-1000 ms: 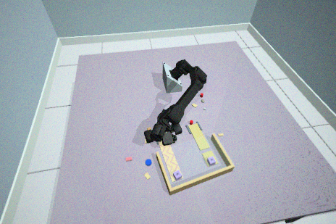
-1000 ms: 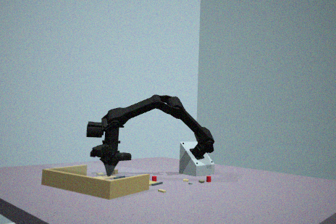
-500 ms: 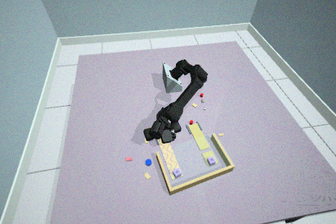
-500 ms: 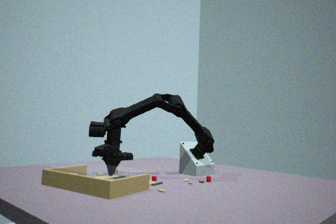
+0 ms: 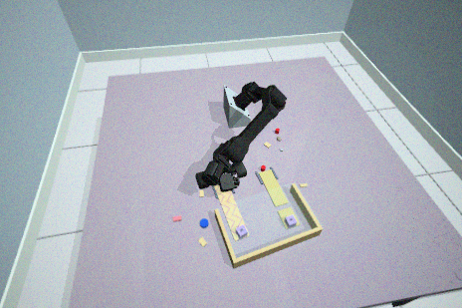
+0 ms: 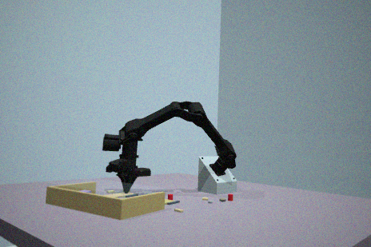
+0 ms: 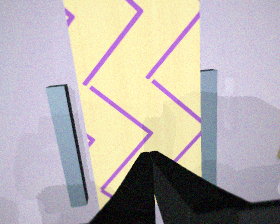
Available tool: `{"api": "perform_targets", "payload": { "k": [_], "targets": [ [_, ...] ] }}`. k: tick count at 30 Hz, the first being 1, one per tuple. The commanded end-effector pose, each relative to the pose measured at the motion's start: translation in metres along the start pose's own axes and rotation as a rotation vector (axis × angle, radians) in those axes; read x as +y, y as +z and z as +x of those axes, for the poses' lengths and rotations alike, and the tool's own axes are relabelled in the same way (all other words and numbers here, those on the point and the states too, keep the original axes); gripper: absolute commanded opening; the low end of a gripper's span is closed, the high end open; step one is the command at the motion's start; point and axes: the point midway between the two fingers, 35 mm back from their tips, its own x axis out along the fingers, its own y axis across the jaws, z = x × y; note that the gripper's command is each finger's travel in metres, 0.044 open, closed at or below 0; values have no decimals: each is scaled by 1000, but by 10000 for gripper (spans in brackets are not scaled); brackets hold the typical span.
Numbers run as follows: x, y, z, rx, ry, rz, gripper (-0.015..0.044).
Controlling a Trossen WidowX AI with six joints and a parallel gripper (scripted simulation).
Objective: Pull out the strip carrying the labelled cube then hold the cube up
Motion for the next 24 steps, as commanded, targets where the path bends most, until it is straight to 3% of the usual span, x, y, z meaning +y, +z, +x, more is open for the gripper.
{"api": "perform_targets", "payload": {
  "k": [1,24],
  "targets": [
    [-1,-12,6,21,3,6,0],
    [-1,-47,7,23,2,7,0]
  ]
}}
